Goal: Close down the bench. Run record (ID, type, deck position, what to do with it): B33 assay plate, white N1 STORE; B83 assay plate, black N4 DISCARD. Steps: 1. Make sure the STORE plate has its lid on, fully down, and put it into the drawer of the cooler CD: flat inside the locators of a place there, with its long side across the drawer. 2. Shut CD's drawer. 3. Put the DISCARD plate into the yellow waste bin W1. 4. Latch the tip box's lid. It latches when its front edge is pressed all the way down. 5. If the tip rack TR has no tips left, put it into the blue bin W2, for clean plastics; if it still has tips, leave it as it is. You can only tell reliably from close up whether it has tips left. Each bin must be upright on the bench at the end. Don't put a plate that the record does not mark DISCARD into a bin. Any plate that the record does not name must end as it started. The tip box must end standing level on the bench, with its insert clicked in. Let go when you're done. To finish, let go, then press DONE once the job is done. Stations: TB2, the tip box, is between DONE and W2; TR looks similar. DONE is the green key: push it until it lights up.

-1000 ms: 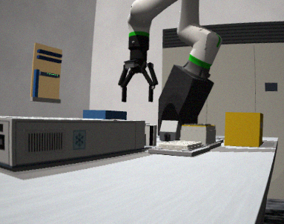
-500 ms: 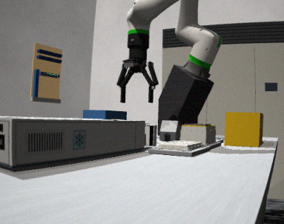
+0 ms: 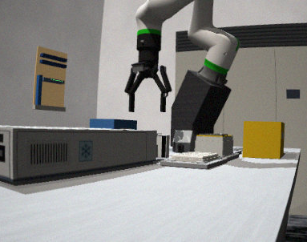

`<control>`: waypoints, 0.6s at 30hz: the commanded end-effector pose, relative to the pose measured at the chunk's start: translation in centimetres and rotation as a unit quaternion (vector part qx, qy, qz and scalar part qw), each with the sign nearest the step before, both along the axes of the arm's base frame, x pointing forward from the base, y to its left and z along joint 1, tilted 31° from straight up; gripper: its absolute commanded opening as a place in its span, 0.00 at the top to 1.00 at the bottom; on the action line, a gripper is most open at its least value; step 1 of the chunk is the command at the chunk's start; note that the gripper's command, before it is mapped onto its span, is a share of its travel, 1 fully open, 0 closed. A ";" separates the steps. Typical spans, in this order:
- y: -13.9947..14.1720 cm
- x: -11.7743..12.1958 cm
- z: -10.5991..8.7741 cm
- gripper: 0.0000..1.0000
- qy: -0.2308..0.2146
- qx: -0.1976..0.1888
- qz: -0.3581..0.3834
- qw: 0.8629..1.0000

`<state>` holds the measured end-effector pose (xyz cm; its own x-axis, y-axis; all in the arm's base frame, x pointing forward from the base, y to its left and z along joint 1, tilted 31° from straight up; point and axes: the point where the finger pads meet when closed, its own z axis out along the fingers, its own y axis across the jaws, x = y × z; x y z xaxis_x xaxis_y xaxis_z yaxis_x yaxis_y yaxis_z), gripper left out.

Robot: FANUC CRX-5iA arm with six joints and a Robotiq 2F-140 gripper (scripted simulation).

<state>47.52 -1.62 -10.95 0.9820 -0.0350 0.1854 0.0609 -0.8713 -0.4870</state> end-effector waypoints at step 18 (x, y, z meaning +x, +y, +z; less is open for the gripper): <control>2.9 6.2 2.1 0.12 -0.001 -0.001 0.000 1.000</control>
<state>53.02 1.04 -9.18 0.9820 -0.0349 0.1855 0.0610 -0.8713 -0.4870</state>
